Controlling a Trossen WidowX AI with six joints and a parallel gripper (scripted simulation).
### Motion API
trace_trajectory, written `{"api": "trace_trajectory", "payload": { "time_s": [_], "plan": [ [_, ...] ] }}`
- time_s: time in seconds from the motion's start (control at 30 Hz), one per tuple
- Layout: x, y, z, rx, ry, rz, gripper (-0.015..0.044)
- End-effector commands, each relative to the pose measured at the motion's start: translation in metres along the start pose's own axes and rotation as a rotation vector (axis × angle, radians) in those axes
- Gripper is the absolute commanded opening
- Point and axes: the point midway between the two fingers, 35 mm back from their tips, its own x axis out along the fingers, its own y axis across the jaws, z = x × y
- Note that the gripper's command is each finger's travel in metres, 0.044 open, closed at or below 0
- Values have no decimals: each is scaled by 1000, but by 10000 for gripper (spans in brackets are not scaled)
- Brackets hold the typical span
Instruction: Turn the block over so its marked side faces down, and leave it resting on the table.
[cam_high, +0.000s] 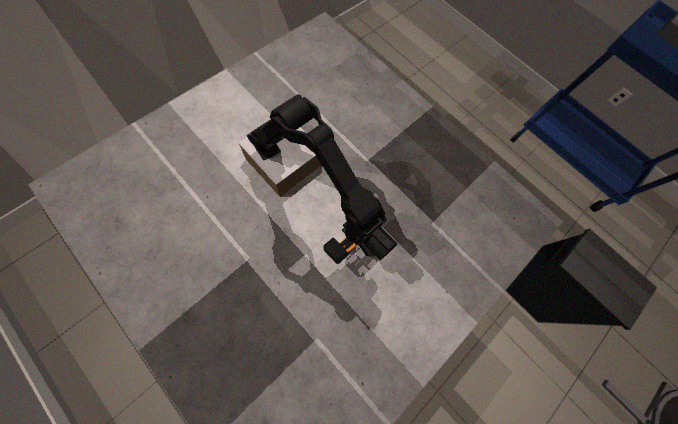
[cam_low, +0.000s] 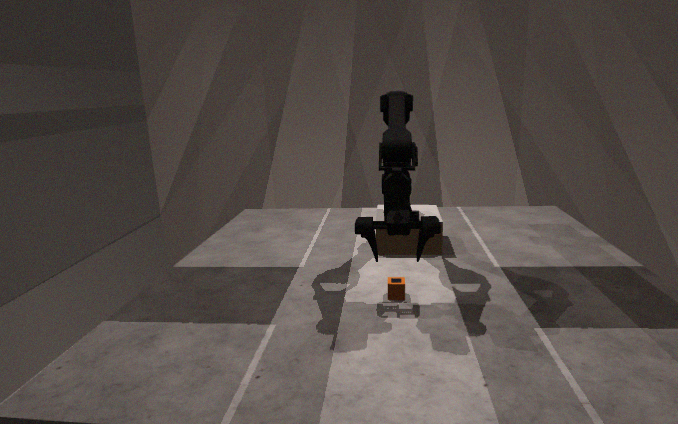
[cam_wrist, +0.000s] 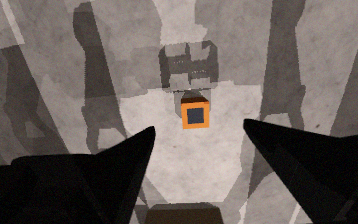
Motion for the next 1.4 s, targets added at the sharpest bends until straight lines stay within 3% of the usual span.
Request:
{"api": "trace_trajectory", "payload": {
  "time_s": [0.0,1.1,1.37],
  "plan": [
    [19,0,-7,7,34,-2,440],
    [66,-2,-8,7,34,-2,440],
    [66,-2,-8,7,34,-2,230]
  ]
}}
